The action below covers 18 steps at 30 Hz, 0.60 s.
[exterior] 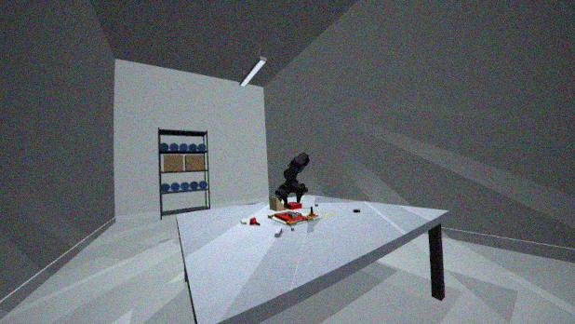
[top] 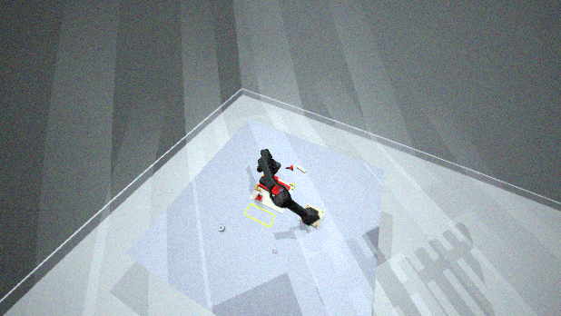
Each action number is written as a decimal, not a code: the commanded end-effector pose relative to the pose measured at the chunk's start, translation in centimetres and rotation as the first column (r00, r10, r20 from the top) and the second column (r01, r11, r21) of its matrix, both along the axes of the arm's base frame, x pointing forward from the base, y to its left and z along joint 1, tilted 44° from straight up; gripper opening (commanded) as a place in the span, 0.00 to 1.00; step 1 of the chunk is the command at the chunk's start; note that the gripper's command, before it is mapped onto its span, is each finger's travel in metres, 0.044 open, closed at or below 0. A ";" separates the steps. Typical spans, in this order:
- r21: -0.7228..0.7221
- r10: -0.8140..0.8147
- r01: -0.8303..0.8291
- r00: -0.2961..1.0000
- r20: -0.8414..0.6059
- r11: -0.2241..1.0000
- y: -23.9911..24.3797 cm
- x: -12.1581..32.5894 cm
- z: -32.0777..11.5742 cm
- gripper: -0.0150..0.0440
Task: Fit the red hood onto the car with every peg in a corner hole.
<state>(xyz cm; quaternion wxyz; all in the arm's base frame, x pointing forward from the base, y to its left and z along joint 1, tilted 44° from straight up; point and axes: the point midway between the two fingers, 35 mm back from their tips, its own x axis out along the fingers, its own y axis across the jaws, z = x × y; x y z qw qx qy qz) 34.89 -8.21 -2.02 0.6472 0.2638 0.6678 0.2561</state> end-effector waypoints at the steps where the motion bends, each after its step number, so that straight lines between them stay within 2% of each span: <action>1: 0.006 -0.006 0.006 1.000 -0.002 1.000 1.0 -0.1 -1.1 0.25; 18: 0.006 -0.006 0.006 1.000 -0.002 1.000 1.6 0.0 -2.0 0.25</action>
